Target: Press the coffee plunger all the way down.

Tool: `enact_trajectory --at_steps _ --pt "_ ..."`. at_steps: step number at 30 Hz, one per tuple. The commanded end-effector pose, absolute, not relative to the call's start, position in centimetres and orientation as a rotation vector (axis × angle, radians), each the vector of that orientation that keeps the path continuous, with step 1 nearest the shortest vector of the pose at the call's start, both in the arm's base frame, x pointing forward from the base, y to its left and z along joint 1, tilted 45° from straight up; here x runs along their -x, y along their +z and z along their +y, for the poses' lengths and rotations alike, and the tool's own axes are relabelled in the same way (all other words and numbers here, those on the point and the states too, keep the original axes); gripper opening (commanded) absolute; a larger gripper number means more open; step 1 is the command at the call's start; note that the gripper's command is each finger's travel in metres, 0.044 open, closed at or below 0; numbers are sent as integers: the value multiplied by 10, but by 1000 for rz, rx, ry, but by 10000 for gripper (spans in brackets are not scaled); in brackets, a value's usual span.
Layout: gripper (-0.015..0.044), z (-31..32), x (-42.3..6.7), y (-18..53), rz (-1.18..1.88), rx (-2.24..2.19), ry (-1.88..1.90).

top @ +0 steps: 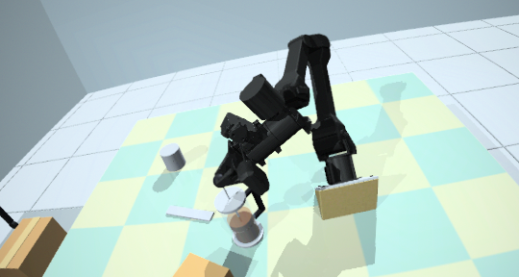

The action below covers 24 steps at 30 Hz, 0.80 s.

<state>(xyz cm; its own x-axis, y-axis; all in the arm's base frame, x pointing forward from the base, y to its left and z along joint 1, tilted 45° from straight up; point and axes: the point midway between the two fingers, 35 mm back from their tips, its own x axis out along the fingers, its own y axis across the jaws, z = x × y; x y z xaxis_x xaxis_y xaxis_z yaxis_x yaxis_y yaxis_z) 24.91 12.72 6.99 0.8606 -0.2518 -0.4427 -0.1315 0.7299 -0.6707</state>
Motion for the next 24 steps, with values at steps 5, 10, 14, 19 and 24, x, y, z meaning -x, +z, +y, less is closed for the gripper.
enact_trajectory --at_steps 5,10,14,19,24 --pt "123 106 -247 49 581 791 -77" --pt "123 105 -251 48 580 792 -77" --pt "123 105 -253 48 580 792 -77" --pt "123 106 -255 48 580 792 -78" --pt "123 107 -255 47 580 792 -78"
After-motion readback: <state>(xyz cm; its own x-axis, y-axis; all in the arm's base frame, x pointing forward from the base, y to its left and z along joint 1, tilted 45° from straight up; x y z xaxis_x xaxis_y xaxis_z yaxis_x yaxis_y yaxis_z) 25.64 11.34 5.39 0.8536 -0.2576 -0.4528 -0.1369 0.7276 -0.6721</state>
